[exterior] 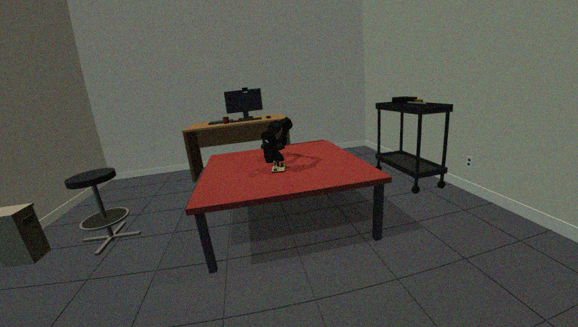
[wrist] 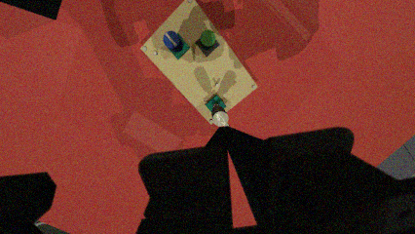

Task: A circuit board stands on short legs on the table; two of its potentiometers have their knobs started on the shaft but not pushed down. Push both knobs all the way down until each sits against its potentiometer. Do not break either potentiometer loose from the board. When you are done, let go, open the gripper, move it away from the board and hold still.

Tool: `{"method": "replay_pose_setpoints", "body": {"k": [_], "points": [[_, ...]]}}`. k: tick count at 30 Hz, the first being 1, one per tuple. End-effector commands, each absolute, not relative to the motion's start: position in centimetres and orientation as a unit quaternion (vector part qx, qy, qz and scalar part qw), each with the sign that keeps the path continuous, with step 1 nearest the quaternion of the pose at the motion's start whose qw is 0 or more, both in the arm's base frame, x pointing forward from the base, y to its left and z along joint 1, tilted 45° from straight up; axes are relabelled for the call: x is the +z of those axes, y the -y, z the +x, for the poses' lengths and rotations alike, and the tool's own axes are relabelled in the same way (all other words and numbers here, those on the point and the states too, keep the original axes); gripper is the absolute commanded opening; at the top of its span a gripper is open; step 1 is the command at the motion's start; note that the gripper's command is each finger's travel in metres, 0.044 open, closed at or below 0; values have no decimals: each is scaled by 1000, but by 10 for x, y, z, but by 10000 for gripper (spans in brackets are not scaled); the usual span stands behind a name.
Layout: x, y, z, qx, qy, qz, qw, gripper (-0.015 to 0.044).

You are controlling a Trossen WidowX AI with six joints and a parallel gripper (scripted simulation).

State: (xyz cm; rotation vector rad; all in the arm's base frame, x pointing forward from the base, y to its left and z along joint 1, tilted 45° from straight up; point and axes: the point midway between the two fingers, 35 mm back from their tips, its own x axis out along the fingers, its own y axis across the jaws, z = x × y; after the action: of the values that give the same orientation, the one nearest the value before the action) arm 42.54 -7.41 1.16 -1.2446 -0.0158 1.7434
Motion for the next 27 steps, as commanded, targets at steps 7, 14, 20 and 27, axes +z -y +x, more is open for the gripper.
{"method": "replay_pose_setpoints", "body": {"k": [7, 14, 20, 27], "points": [[3, 64, 425, 716, 11, -509, 478, 0], [-4, 57, 425, 716, 11, -509, 478, 0], [-5, 56, 425, 716, 11, -509, 478, 0], [-5, 56, 425, 716, 11, -509, 478, 0]]}}
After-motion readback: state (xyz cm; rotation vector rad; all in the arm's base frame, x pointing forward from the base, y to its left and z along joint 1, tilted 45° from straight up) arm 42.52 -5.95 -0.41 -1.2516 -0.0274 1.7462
